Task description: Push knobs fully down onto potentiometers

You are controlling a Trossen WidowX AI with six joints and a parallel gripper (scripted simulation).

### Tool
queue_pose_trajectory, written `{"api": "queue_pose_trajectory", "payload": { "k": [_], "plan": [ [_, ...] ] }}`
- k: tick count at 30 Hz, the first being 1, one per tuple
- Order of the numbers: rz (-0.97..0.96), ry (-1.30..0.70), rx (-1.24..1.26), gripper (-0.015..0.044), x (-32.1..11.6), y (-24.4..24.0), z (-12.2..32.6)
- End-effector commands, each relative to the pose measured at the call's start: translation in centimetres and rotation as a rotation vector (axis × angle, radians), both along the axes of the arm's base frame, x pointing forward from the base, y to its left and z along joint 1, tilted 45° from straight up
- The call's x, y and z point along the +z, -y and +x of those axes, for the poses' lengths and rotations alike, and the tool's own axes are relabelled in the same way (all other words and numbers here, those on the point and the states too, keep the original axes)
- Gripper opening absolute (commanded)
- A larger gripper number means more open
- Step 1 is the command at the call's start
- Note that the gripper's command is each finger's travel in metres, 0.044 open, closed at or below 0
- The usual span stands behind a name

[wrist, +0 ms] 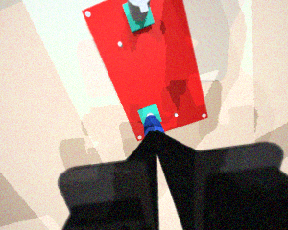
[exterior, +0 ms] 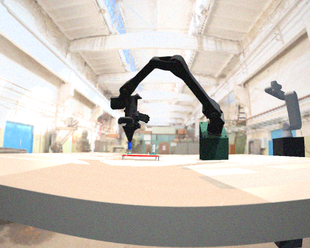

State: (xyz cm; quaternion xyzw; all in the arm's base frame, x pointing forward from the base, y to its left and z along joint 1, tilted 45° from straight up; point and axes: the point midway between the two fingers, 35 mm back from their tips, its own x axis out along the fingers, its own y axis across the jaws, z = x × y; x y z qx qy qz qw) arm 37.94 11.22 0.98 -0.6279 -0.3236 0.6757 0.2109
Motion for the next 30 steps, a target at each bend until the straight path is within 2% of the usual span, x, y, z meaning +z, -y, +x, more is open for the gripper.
{"api": "queue_pose_trajectory", "payload": {
  "k": [1, 30],
  "plan": [
    [0.003, -0.003, -0.002, 0.0, -0.16, -0.24, -0.05],
    [0.003, -0.003, -0.002, 0.0, -0.77, -0.85, -0.16]
  ]
}}
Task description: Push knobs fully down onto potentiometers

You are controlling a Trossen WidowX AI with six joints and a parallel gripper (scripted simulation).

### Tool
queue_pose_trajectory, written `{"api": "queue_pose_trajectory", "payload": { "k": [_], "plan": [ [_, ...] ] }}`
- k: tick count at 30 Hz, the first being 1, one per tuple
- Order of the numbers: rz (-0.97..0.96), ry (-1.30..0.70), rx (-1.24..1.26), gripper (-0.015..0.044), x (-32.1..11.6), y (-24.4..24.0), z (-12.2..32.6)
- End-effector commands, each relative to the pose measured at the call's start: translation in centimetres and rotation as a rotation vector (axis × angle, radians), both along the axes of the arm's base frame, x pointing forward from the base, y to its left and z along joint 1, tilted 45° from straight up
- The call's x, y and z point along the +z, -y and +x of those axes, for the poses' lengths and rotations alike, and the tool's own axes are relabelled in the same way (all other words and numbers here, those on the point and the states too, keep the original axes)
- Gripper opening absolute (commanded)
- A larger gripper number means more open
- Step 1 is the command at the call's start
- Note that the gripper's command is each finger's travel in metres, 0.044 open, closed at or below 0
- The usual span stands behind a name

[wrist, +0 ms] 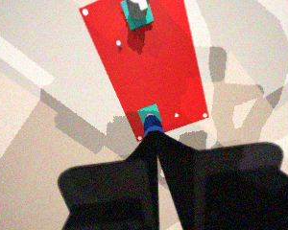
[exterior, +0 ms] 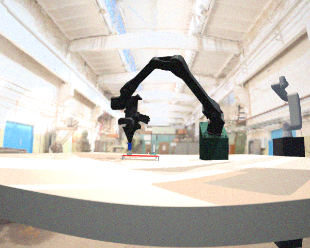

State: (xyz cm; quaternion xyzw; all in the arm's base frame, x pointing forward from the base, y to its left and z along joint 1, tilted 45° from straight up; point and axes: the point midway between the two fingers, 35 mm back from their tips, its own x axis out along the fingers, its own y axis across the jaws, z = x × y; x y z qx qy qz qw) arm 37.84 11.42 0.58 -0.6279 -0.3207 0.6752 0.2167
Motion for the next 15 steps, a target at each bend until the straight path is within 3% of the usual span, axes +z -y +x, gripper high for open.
{"api": "queue_pose_trajectory", "payload": {
  "k": [1, 15],
  "plan": [
    [0.0, 0.001, 0.01, 0.0, -0.43, -0.71, -0.06],
    [0.0, 0.001, 0.01, 0.0, -0.69, -0.97, -0.11]
  ]
}}
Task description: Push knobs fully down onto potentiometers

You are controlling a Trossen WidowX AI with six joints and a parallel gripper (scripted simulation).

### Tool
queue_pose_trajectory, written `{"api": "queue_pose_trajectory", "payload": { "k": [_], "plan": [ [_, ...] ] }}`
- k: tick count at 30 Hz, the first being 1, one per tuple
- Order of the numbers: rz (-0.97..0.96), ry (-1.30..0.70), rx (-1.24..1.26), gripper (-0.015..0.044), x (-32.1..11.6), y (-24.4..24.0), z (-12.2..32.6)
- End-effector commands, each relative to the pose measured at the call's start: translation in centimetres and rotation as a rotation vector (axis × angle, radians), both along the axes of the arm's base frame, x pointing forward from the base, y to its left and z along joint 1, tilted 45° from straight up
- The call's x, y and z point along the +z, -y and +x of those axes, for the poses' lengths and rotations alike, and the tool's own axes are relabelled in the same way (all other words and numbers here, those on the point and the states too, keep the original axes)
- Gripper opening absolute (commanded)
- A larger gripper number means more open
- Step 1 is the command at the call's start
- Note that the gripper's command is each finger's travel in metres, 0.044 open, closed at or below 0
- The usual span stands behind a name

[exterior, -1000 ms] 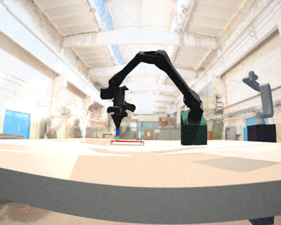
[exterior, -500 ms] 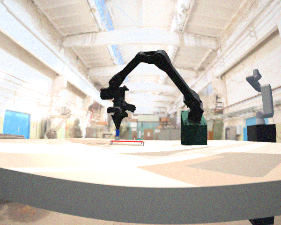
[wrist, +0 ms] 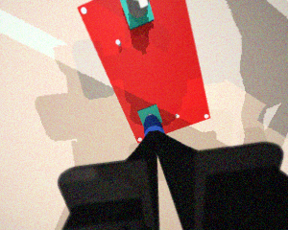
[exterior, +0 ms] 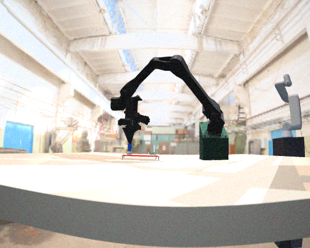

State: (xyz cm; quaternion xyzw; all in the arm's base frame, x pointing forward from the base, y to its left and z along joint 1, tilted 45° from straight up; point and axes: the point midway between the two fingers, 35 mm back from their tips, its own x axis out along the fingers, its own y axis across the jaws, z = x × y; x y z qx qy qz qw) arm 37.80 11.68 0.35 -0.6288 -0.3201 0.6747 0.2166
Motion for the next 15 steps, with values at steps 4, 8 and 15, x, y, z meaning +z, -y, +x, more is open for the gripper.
{"api": "queue_pose_trajectory", "payload": {
  "k": [4, 8, 15],
  "plan": [
    [0.001, 0.0, 0.011, 0.0, -0.54, -0.79, -0.09],
    [0.001, 0.0, 0.011, 0.0, -0.54, -0.79, -0.09],
    [0.001, 0.0, 0.011, 0.0, -0.66, -0.91, -0.11]
  ]
}}
